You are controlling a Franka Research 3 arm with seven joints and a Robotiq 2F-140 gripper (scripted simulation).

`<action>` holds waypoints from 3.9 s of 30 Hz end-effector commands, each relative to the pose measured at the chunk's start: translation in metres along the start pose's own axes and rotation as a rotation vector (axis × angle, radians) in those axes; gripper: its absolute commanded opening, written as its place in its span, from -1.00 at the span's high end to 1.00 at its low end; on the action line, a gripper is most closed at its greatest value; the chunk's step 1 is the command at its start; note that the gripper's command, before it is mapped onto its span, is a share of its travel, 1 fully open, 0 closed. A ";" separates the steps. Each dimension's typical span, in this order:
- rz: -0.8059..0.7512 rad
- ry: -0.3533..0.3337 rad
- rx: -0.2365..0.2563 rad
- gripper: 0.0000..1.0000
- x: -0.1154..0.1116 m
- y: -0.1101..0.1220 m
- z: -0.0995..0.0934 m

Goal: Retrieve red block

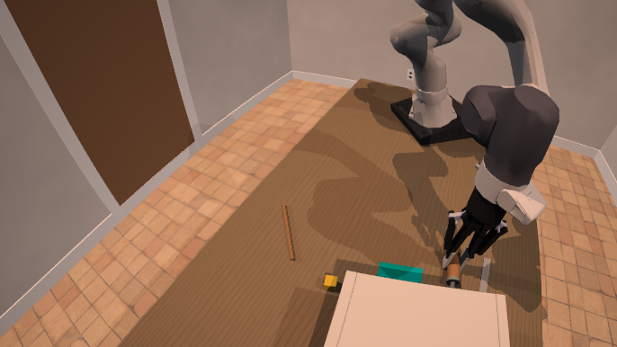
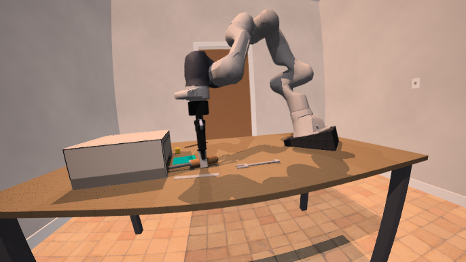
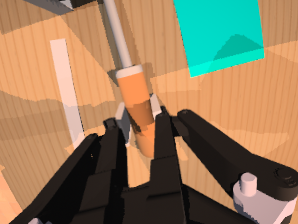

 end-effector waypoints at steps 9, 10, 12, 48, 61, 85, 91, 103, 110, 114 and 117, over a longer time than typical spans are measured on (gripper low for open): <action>-0.027 -0.004 0.004 1.00 0.025 0.002 -0.002; -0.027 -0.004 0.004 1.00 0.025 0.002 -0.002; -0.027 -0.004 0.004 1.00 0.029 0.003 -0.002; -0.029 -0.004 0.004 1.00 0.060 0.006 -0.002; -0.029 -0.004 0.004 1.00 0.061 0.006 -0.002; -0.029 -0.004 0.004 1.00 0.061 0.006 -0.002; -0.029 -0.004 0.004 1.00 0.061 0.006 -0.002; -0.029 -0.004 0.004 1.00 0.060 0.008 -0.002; -0.028 -0.004 0.004 1.00 0.059 0.018 -0.002; -0.028 -0.004 0.004 1.00 0.059 0.022 -0.002; -0.028 -0.004 0.004 1.00 0.058 0.030 -0.002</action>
Point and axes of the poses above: the point where the finger pads meet when closed, its own z axis out along the fingers, its own y axis across the jaws, x = y × z, the point moved 3 cm from there along -z, back along the fingers, and after that the axes turned 8 degrees about -z, right-handed, at the moved point
